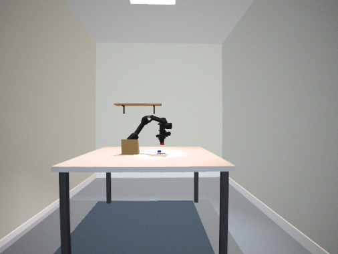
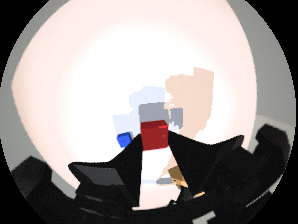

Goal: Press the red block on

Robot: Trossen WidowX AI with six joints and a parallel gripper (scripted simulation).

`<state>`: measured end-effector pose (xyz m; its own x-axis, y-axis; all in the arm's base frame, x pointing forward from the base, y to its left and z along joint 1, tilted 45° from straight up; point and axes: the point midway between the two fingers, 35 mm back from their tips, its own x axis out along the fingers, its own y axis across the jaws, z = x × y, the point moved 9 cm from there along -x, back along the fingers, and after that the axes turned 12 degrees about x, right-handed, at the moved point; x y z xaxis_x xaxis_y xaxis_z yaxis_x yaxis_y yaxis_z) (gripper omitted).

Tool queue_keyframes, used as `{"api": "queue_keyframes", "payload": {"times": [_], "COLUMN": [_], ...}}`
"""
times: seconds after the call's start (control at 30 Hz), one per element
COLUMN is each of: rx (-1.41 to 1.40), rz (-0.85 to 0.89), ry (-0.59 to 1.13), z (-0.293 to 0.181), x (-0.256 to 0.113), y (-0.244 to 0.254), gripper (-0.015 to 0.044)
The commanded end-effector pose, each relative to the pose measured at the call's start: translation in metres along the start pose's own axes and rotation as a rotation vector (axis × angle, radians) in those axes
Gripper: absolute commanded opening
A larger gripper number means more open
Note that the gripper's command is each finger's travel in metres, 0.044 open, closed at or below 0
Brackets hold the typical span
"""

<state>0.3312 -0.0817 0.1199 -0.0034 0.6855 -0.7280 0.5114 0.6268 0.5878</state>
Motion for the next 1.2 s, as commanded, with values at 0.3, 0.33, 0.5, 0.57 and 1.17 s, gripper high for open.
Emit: {"api": "queue_keyframes", "payload": {"times": [0.3, 0.33, 0.5, 0.57, 1.17], "rx": [-0.102, -0.110, -0.151, -0.156, -0.156], "rz": [0.016, 0.017, 0.025, 0.026, 0.028], "ry": [0.003, 0.005, 0.011, 0.012, 0.013], "z": [-0.046, -0.050, -0.069, -0.071, -0.072], "x": [0.017, 0.019, 0.026, 0.027, 0.062], "y": [0.038, 0.041, 0.047, 0.048, 0.049], "gripper": [0.0000, 0.0000, 0.0000, 0.0000, 0.0000]}}
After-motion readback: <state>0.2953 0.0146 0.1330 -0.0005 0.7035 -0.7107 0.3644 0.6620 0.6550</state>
